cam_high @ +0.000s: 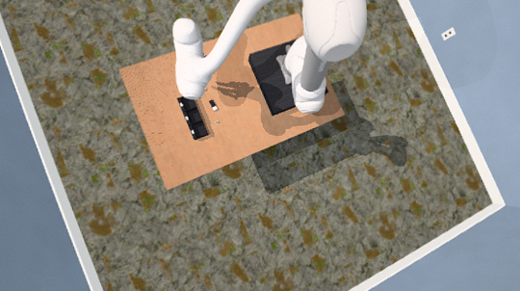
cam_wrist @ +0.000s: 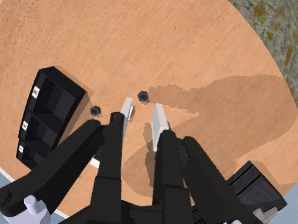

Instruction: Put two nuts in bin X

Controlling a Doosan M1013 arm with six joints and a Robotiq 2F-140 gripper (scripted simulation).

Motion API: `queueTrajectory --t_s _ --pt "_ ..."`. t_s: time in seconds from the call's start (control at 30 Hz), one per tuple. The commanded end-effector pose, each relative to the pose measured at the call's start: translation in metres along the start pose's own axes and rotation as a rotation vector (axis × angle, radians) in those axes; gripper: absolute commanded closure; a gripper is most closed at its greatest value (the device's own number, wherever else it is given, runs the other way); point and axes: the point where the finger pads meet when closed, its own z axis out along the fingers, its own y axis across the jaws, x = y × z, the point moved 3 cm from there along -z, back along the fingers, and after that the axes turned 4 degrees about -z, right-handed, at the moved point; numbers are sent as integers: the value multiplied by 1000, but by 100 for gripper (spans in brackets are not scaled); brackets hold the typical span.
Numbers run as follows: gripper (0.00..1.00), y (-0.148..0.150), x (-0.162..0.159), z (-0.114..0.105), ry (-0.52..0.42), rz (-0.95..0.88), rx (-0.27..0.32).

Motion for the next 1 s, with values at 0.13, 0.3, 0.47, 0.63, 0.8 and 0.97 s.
queueTrajectory --t_s 0.13,0.3,0.47,0.63,0.8,0.97 --pt "80 0 -1 14 -1 -1 -3" --pt "80 1 -2 34 -1 -1 -3" --pt "80 1 -3 54 -1 -1 -3" --pt "80 1 -4 58 -1 -1 -3" --pt "80 1 -4 58 -1 -1 -3" --pt "80 2 -5 58 -1 -1 -3"
